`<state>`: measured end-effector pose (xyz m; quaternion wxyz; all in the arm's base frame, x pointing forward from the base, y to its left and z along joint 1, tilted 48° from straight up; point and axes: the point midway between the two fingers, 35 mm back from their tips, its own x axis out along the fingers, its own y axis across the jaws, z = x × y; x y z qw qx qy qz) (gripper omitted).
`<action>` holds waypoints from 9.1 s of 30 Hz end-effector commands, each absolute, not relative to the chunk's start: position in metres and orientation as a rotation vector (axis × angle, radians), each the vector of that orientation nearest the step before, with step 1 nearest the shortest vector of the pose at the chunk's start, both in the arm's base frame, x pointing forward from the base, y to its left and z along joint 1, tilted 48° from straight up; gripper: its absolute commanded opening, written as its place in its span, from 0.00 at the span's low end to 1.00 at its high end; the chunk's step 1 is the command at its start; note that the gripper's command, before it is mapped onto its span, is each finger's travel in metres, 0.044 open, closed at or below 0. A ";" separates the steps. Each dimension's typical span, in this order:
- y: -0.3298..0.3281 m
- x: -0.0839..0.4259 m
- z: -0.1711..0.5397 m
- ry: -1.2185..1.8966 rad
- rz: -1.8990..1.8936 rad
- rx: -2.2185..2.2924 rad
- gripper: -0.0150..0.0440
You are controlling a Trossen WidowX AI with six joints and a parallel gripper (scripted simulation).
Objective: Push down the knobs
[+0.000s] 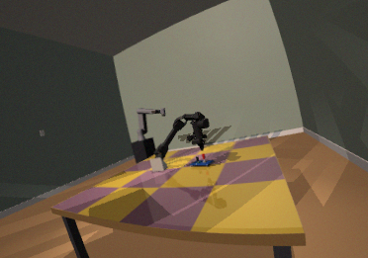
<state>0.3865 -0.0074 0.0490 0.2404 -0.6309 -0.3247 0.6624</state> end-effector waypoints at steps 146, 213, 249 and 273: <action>0.025 0.382 0.020 -0.886 1.812 -1.719 0.25; 0.029 0.381 0.016 -0.886 1.812 -1.719 0.25; 0.030 0.381 0.015 -0.886 1.812 -1.719 0.25; 0.014 0.384 0.030 -0.885 1.813 -1.720 0.25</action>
